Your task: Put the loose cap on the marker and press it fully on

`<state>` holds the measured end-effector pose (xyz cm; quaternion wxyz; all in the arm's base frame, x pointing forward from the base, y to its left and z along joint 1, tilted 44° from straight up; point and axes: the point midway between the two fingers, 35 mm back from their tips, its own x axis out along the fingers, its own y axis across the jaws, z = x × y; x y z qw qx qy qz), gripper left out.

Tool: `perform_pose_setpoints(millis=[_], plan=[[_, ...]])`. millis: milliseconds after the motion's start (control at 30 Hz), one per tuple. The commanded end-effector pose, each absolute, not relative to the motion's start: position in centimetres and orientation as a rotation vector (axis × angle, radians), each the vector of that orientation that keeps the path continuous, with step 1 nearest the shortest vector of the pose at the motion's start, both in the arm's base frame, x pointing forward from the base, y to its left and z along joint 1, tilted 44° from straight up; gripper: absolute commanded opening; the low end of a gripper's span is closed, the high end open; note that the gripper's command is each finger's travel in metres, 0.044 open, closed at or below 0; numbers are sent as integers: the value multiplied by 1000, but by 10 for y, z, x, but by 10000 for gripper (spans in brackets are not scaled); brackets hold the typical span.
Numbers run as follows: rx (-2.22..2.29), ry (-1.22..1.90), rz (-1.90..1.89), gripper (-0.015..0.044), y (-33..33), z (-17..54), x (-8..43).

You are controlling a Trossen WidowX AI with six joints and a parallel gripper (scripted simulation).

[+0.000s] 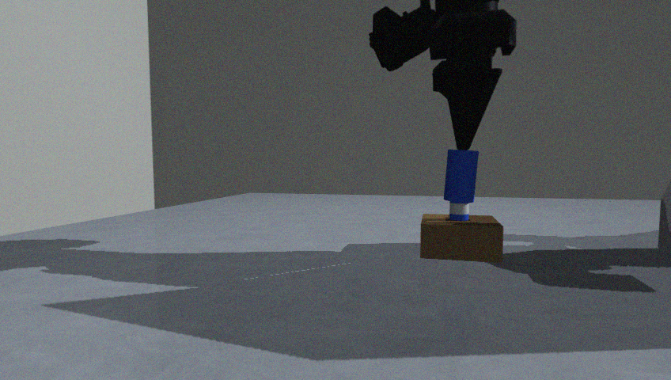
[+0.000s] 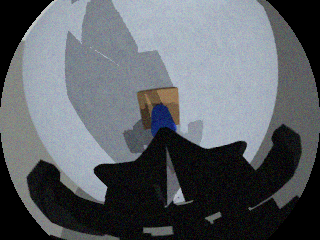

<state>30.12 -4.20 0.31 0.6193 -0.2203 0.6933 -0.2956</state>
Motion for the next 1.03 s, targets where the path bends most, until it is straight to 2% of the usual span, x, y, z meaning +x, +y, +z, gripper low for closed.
perform_pose_setpoints(millis=[0, 133, 333, 500, 1000], plan=[[-507, 1592, -679, 0, -41, 4, 302], [-506, 1592, -678, 0, -34, 10, 304], [-505, 1595, -676, 0, 18, 66, 314], [-505, 1595, -676, 0, 19, 68, 314], [-505, 1595, -676, 394, 19, 68, 314]])
